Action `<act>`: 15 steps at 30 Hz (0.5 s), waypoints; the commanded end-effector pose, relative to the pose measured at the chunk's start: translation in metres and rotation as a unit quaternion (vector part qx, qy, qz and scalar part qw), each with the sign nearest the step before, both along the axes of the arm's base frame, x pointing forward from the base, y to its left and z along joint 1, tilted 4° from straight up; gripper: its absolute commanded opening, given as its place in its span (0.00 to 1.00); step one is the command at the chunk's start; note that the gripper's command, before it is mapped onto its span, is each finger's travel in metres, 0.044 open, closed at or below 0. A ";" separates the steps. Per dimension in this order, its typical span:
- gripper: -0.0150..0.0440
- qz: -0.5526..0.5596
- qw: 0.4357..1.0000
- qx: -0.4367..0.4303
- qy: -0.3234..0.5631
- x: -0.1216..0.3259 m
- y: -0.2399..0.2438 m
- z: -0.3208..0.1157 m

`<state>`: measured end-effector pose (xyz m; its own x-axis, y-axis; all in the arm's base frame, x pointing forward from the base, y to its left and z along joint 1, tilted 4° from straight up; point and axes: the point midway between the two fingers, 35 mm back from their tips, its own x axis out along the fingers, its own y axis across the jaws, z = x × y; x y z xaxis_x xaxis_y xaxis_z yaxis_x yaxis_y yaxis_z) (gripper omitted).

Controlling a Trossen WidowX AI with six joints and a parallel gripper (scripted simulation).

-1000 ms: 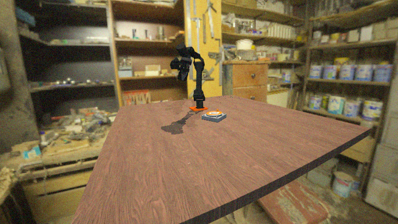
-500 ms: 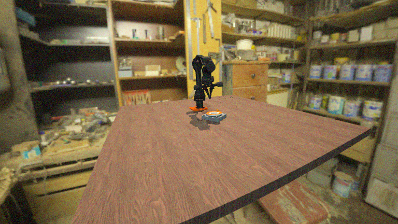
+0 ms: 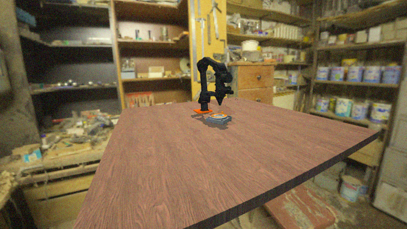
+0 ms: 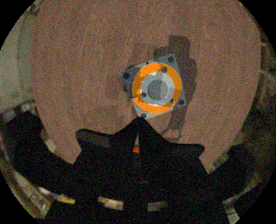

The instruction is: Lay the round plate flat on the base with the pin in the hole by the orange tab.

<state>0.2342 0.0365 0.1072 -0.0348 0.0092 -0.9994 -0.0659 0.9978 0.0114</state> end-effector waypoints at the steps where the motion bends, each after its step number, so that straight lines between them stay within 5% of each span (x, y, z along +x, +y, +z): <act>1: 0.25 0.009 1.000 -0.003 0.004 -0.001 0.001 -0.004; 15: 0.25 0.009 1.000 -0.003 0.004 -0.003 0.002 -0.049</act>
